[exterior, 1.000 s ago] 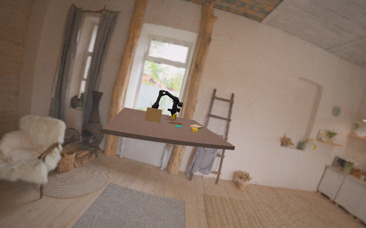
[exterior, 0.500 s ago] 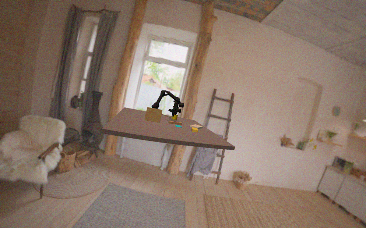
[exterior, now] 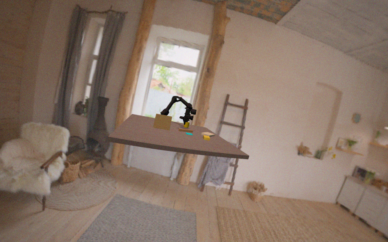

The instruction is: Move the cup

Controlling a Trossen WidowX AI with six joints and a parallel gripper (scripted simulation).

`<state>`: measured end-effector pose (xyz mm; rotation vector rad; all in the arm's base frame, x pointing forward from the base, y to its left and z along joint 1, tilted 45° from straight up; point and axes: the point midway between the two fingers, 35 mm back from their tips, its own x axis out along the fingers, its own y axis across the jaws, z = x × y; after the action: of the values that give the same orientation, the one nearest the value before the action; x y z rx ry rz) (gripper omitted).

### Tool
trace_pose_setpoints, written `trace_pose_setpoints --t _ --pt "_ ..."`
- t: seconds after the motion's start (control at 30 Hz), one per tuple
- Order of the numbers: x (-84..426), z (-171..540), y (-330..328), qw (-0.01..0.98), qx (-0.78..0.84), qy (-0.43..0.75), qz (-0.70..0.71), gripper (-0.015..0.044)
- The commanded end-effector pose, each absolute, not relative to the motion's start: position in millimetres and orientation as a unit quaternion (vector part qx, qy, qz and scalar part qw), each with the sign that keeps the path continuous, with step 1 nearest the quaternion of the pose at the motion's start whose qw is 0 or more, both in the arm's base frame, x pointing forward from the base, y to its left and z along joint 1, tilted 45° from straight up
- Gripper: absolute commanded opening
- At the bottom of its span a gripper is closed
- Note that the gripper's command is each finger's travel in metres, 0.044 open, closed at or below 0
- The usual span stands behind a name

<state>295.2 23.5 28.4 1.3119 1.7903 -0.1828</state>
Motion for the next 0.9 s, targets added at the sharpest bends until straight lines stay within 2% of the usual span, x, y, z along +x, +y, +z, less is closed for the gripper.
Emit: trace_pose_setpoints --t 0.0,0.87 --pt "299.0 22.8 16.4 0.445 0.528 0.720 -0.073 0.0000" --pt "316.0 -13.0 -22.4 0.446 0.527 0.720 -0.073 0.0000"
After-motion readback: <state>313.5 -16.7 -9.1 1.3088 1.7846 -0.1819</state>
